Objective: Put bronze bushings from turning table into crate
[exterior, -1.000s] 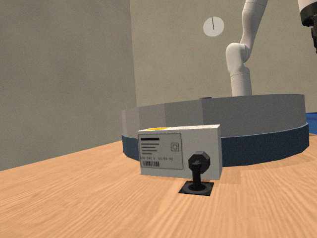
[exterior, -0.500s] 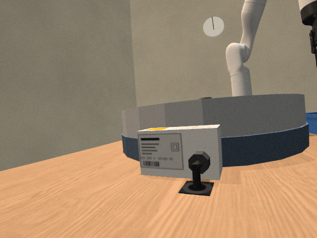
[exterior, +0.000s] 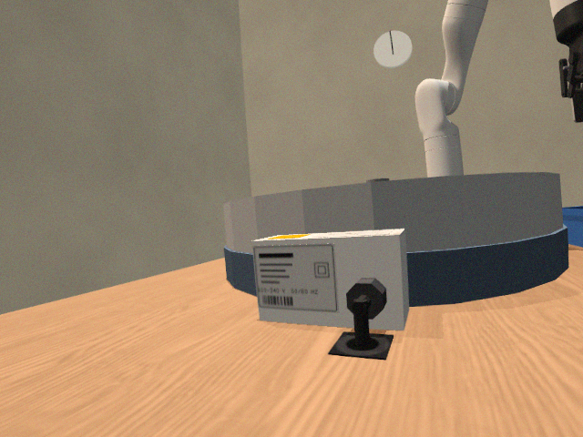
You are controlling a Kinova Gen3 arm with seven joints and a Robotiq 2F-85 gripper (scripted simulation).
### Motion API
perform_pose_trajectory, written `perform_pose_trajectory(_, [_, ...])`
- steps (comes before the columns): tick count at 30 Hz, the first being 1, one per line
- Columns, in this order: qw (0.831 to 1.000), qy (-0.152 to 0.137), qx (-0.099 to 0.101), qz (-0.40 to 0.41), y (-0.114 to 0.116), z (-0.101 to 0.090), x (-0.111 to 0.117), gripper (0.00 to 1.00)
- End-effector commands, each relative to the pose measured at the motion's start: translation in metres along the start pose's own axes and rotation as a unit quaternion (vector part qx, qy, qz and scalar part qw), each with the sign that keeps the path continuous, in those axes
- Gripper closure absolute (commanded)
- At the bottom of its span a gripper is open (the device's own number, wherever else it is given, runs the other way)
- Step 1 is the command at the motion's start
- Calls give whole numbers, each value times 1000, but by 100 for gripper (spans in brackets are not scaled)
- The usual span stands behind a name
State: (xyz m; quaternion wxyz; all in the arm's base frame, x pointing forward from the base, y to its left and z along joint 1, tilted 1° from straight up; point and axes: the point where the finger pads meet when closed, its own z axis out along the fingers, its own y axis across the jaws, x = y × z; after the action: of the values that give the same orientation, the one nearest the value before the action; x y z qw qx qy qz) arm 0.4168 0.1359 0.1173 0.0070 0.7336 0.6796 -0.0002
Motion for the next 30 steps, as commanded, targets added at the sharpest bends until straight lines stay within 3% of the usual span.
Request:
perform_pose_trajectory(1, [1000, 1, -1, 0, 1, -1, 0, 0])
perform_pose_trajectory(7, [992, 0, -1, -125, 1, -4, 1, 0])
perform_pose_trajectory(19, [992, 0, -1, -125, 1, -4, 1, 0])
perform_pose_trajectory(24, [969, 0, -1, -247, 2, -6, 3, 0])
perform_pose_trajectory(30, [969, 0, -1, -247, 2, -6, 3, 0])
